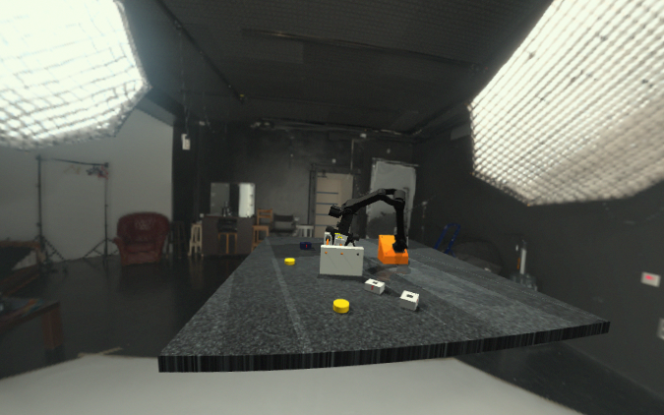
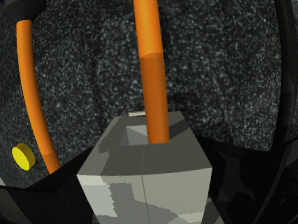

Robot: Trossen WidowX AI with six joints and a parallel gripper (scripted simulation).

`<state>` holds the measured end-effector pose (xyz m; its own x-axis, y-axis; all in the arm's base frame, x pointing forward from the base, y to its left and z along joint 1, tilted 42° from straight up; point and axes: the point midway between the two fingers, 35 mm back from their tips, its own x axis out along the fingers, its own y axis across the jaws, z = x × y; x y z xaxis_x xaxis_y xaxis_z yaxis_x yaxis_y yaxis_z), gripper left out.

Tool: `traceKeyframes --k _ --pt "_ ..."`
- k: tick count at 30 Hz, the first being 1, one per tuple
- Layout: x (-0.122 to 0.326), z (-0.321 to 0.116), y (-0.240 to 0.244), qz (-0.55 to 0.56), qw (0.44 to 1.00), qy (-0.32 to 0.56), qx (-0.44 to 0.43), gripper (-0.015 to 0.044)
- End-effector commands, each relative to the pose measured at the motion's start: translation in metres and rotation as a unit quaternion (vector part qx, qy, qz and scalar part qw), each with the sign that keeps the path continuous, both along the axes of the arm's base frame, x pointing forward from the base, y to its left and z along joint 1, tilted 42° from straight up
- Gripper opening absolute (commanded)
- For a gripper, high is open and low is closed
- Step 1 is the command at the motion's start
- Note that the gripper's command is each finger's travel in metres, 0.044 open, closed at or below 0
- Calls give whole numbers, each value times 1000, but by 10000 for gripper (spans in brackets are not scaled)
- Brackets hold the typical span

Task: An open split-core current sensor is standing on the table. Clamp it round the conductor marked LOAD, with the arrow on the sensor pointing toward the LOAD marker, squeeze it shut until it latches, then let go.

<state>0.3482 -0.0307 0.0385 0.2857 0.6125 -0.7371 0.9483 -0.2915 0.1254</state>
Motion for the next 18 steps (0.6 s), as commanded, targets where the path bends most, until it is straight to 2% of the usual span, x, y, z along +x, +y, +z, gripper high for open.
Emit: traceKeyframes --k 1,11,18 --pt "0 0 0 0 1000 -1 0 271" --pt "0 0 0 0 1000 -1 0 204" --pt "-1 1 0 0 1000 0 0 21"
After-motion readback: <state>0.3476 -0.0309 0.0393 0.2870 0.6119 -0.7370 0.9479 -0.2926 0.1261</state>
